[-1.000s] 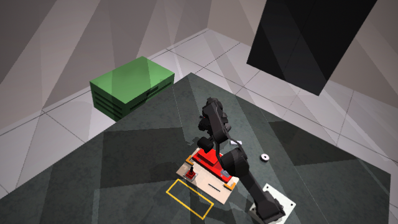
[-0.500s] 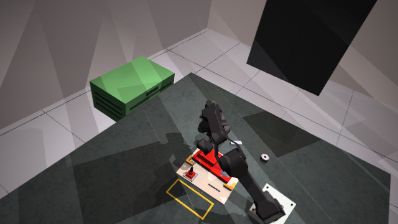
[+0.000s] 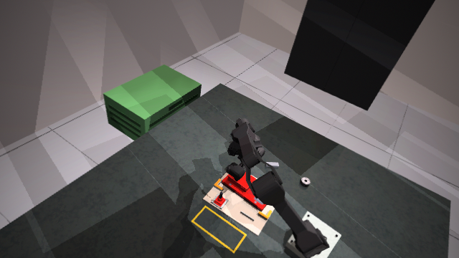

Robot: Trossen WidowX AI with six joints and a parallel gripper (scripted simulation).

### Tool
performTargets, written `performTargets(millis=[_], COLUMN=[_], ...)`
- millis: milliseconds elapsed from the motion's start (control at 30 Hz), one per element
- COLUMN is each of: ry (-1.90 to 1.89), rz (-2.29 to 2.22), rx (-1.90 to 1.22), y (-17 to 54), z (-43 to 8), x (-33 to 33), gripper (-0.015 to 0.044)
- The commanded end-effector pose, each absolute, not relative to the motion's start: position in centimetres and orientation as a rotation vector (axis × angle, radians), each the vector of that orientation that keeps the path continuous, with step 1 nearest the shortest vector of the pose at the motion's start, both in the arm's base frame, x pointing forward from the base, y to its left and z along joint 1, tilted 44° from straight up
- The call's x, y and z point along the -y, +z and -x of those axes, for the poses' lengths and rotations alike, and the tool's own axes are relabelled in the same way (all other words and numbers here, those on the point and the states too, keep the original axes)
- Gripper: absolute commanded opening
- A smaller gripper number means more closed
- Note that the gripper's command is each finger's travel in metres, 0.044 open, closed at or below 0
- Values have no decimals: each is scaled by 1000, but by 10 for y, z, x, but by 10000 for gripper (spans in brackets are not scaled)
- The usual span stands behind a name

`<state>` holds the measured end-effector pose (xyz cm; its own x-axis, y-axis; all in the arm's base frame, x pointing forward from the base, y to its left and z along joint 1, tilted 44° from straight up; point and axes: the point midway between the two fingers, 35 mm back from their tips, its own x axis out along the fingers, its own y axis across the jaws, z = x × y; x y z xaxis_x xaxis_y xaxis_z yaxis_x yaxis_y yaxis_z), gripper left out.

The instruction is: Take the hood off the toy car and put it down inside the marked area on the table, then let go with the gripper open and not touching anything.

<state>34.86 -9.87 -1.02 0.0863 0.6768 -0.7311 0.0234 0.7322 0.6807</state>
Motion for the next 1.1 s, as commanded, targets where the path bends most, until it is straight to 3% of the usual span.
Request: performTargets(millis=[0,1067], ry=[539,540], rz=[-629,-629], rx=[-1419,-1418], y=[-13,-26], z=[-348,-349], x=[94,81], gripper=[440,440])
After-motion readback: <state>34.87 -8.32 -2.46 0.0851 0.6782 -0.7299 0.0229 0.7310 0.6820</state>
